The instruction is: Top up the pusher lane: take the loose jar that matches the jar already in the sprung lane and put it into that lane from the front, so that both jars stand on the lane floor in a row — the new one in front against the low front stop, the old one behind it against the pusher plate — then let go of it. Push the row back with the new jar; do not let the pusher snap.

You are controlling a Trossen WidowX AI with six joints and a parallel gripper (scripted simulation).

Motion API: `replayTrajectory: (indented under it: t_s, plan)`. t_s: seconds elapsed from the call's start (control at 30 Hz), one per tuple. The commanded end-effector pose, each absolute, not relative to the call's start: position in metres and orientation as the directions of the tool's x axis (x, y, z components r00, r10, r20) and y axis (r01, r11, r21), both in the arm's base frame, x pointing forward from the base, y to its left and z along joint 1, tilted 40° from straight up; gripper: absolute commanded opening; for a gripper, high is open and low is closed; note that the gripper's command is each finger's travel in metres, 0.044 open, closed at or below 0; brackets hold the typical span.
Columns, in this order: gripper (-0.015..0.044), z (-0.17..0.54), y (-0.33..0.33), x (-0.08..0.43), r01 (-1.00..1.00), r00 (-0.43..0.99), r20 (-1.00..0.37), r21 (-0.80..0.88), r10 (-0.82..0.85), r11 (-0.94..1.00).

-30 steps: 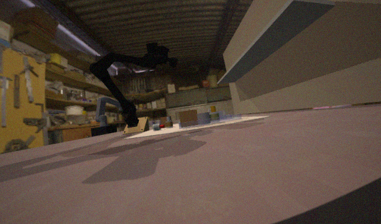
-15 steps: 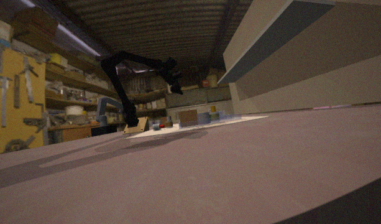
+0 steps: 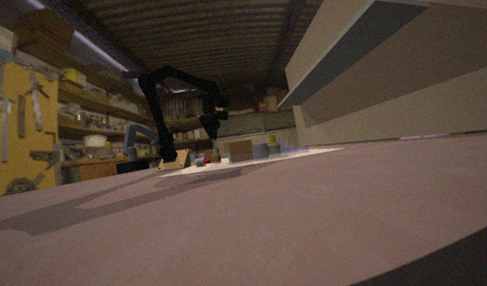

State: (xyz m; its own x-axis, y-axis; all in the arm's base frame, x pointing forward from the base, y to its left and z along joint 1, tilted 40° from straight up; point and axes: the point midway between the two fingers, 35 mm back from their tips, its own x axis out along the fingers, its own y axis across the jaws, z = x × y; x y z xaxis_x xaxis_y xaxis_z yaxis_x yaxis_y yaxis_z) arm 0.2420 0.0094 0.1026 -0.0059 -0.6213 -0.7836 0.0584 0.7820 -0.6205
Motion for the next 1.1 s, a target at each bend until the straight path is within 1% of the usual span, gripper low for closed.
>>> replayTrajectory:
  t_s: [0.0,0.17,1.07]
  plan:
    - [0.044,0.107,0.004,0.245,0.052,-0.019,-0.767,-0.642,-0.642,0.765]
    - [0.044,0.084,-0.015,0.244,0.052,-0.018,-0.766,-0.642,-0.642,0.765]
    - [0.044,0.047,-0.045,0.243,0.053,-0.018,-0.765,-0.643,-0.643,0.764]
